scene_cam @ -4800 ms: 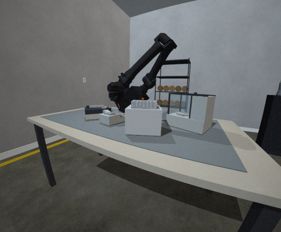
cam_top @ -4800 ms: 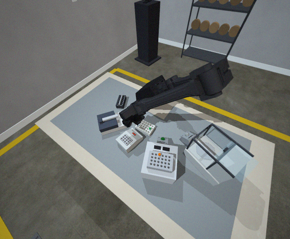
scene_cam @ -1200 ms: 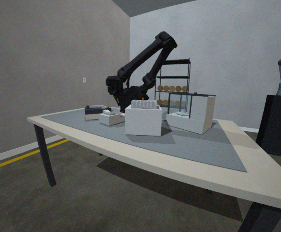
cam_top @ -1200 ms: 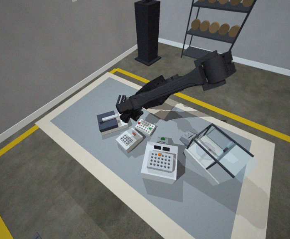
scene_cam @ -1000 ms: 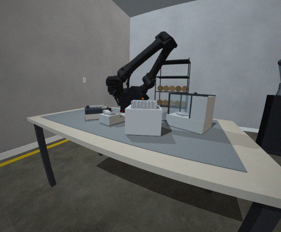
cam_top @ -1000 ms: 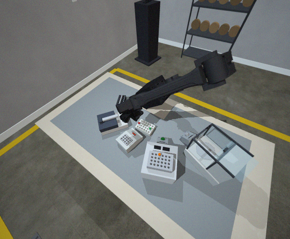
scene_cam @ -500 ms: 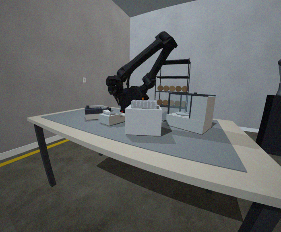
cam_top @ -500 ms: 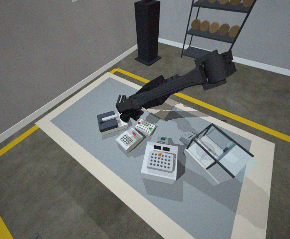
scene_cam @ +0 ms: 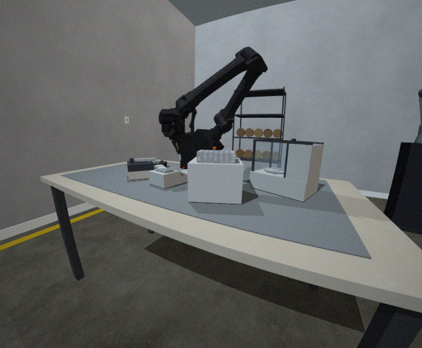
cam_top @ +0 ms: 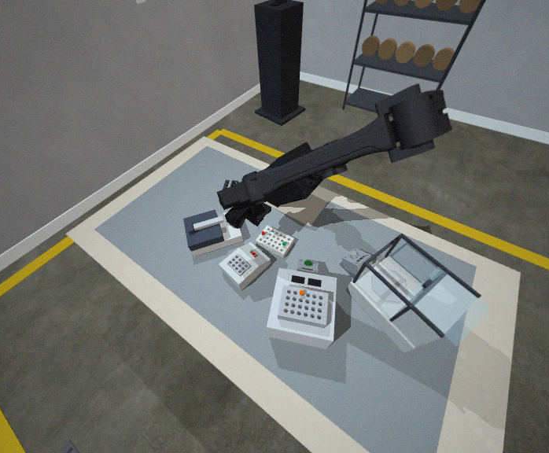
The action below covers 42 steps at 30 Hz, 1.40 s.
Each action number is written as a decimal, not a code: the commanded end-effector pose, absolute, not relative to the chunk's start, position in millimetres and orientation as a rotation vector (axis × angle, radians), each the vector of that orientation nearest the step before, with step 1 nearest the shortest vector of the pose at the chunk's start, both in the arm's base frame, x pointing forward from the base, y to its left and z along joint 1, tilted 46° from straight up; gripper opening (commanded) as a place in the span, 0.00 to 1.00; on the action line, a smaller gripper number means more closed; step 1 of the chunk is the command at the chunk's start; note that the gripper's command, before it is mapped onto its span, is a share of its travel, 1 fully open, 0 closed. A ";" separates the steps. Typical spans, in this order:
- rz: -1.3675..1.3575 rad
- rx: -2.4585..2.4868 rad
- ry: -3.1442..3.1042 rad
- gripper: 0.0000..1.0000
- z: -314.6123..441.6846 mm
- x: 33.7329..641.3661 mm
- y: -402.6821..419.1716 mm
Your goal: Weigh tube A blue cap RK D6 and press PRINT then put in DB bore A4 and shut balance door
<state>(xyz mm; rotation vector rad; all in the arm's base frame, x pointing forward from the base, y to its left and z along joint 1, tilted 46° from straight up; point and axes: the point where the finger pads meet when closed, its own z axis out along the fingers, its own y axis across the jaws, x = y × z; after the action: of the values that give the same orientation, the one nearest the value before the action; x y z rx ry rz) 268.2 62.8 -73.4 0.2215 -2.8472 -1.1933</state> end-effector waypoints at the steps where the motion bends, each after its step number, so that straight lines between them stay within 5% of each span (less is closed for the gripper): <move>1: -1.197 0.244 -2.902 0.09 -61.3 290.3 46.0; 42: -1.188 0.248 -2.911 0.09 -18.4 297.2 1.3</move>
<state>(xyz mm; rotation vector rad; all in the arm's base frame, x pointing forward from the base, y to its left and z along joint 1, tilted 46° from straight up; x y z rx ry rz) 276.0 17.8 -29.5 0.2219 -2.8520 -1.1938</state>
